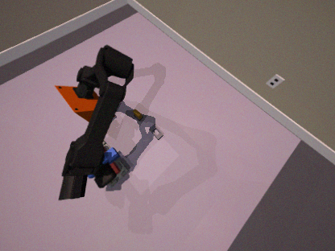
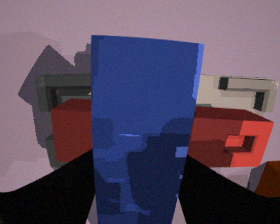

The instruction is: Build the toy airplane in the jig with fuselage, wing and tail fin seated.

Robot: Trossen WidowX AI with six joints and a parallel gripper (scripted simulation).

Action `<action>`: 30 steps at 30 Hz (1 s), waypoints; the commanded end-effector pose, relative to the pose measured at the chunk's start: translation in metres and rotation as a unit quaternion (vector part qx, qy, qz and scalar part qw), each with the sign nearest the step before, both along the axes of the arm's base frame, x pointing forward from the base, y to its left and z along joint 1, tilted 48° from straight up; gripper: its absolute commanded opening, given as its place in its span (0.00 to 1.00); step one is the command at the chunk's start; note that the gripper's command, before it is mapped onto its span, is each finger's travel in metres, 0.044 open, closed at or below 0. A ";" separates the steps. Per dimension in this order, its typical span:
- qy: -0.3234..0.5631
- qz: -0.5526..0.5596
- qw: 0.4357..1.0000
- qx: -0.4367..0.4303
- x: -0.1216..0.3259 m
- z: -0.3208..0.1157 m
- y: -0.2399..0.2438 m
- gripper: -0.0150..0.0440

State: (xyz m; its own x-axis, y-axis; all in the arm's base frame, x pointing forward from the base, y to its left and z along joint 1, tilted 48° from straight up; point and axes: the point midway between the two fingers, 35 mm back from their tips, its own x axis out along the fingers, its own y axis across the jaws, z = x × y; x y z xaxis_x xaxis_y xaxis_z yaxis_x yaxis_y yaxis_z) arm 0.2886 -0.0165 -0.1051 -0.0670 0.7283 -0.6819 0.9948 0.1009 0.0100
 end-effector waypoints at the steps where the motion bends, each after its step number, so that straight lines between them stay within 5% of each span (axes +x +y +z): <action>1: -0.001 0.000 1.000 0.000 0.000 0.000 0.000 0.53; 12: -0.001 0.000 1.000 0.000 0.000 0.000 0.000 1.00; 30: 0.003 -0.002 1.000 0.001 0.008 0.055 -0.066 1.00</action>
State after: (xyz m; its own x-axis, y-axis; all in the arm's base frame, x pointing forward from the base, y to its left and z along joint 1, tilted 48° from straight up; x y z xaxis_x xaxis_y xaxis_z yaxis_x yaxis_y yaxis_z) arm 0.2979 -0.0813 -0.0507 -0.0451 0.7270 -0.6852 0.9969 0.0773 0.0164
